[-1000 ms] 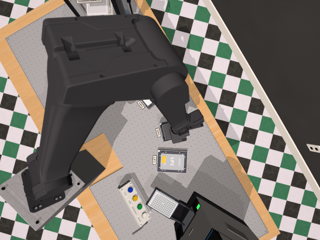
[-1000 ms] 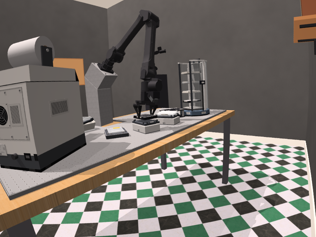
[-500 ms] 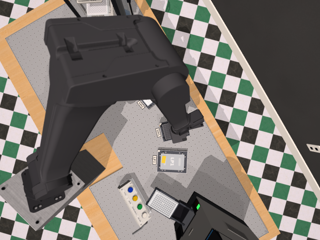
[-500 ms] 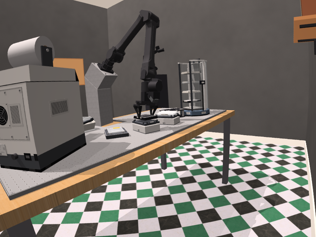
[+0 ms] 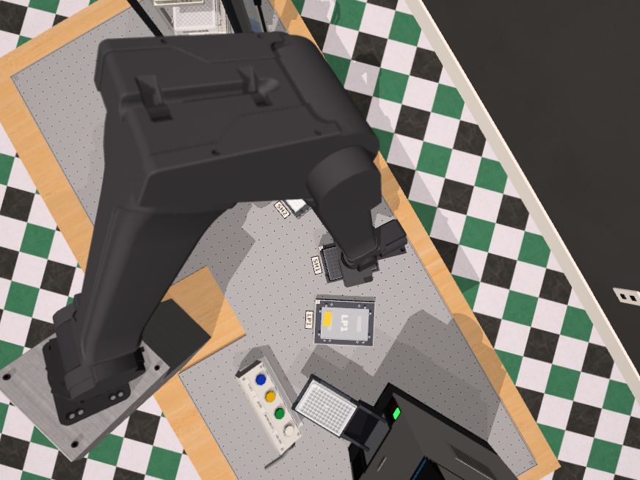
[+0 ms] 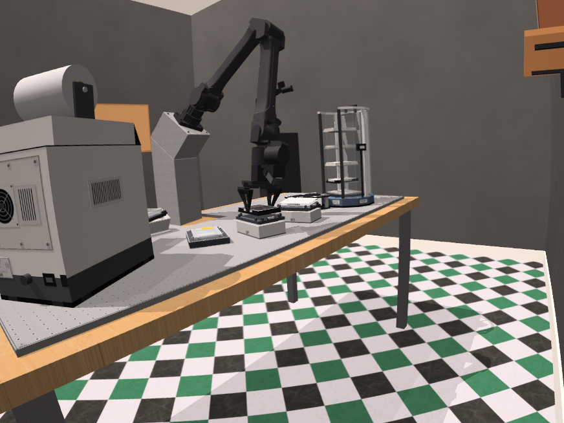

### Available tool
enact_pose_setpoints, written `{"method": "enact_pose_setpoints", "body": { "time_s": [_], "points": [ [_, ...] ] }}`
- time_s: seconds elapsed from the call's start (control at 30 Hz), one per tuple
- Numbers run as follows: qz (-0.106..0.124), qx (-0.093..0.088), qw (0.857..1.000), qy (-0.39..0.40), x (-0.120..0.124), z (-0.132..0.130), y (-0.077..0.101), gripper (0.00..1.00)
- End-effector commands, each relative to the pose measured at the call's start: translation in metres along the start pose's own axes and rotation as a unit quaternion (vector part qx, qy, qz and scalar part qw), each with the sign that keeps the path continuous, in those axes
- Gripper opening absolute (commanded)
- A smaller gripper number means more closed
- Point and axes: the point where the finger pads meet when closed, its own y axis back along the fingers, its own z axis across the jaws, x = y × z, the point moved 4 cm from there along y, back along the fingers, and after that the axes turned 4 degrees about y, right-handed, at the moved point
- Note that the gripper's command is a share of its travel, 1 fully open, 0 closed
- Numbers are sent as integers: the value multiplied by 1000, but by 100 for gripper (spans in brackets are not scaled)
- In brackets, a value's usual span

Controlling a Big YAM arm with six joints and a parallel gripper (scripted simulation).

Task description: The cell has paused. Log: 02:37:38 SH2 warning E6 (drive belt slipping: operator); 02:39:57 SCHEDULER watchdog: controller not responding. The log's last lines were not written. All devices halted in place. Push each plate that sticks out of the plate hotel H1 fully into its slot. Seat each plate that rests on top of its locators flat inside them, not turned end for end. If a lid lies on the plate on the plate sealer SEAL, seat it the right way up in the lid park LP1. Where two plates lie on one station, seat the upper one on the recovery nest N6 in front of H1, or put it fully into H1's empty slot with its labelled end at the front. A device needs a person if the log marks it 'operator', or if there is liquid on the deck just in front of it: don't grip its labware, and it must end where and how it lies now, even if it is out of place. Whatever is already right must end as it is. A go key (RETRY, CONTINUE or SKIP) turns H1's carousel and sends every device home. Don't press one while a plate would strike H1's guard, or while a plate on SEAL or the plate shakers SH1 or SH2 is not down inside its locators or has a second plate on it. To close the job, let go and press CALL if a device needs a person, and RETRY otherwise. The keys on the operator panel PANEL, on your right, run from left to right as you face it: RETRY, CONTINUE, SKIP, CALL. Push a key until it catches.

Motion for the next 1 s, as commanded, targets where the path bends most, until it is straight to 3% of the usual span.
{"method": "enact_pose_setpoints", "body": {
  "time_s": [0.0, 0.97],
  "points": [
    [-15, -5, 1000, 0, -11, 8, 0, 84],
    [-13, -4, 1000, -1, -9, 8, -5, 84]
  ]
}}
